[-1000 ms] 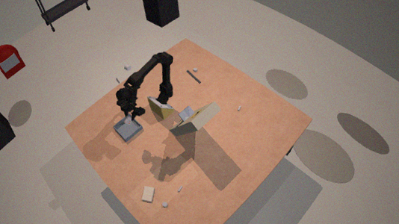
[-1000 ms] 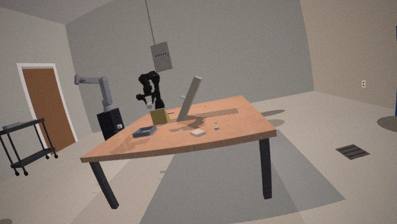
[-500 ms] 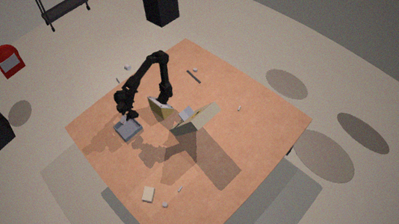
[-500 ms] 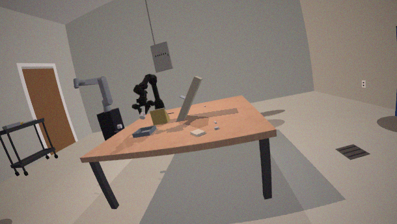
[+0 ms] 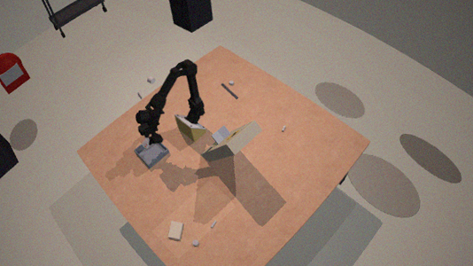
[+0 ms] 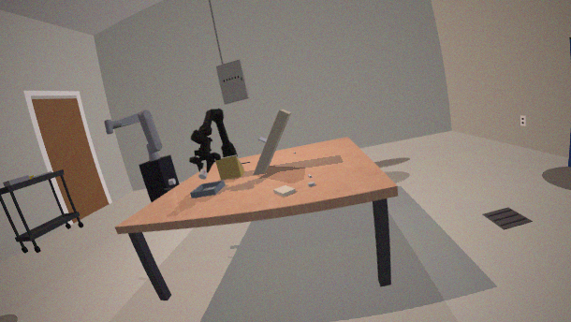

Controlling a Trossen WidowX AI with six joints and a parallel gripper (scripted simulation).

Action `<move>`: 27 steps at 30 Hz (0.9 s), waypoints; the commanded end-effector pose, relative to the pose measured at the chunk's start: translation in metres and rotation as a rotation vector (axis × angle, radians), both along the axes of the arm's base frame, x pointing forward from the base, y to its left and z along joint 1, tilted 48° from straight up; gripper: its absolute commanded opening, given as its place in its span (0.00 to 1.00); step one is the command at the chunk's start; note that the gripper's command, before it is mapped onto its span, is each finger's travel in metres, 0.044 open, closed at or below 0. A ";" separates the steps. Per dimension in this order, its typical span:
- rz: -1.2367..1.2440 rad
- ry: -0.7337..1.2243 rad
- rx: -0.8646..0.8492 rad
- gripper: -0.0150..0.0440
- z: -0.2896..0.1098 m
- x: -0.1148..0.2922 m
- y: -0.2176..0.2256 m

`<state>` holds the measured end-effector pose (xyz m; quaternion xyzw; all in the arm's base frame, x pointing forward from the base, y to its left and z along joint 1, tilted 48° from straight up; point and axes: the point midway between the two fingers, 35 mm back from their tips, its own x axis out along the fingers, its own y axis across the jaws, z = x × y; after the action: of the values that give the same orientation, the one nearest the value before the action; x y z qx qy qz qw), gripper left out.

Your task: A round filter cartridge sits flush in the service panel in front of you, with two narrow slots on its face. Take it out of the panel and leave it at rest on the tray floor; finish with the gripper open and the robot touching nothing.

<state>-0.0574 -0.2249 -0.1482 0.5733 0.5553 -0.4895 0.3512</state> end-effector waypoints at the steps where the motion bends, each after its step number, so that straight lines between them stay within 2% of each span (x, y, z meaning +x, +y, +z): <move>1: -0.001 0.005 0.006 0.25 -0.016 -0.001 0.018; 7: -0.001 0.005 0.007 0.25 -0.037 -0.001 0.044; 12: -0.001 0.005 0.007 0.25 -0.039 -0.001 0.048; 27: -0.006 0.000 0.019 0.92 -0.036 0.001 0.046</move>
<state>-0.0568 -0.1786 -0.1840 0.5786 0.5582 -0.4850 0.3441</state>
